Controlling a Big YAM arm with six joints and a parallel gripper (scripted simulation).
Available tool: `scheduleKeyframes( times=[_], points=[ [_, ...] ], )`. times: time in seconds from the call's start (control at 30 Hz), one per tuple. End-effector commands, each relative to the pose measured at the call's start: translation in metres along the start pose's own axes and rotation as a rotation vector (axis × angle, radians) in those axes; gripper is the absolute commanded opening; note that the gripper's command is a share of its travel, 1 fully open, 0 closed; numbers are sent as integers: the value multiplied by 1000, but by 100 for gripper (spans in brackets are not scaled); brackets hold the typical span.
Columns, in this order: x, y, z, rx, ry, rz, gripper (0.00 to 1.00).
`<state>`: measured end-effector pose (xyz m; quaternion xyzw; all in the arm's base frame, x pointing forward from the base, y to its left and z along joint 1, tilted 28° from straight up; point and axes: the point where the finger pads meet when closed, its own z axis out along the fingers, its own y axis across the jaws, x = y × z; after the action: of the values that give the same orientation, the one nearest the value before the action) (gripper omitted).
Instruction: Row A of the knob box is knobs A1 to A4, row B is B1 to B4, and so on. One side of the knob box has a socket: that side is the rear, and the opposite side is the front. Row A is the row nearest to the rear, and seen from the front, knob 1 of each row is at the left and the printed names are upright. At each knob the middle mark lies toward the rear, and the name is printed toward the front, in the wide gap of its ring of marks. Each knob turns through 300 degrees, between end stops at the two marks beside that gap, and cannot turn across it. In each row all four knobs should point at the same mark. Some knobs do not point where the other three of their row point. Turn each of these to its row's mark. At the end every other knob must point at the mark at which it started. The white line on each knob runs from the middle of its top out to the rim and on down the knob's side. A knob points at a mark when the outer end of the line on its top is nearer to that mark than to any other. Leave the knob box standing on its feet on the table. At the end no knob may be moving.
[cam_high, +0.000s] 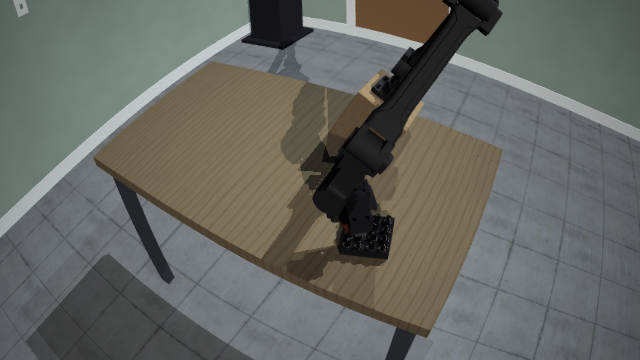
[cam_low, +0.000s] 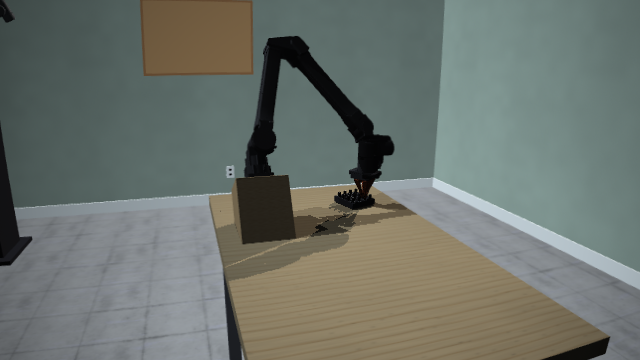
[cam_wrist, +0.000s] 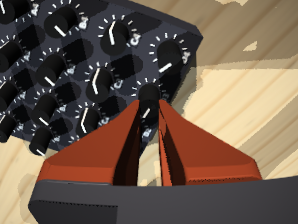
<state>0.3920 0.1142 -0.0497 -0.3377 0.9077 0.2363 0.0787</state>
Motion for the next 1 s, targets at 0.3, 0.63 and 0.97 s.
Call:
scheduleKeyframes(
  times=[0.3, 0.63, 0.97],
  points=[
    [-1, -6, 2, 19, -9, 266, 8],
    [-2, -7, 2, 19, -11, 349, 8],
    [-2, -7, 2, 19, -12, 388, 8]
  ],
)
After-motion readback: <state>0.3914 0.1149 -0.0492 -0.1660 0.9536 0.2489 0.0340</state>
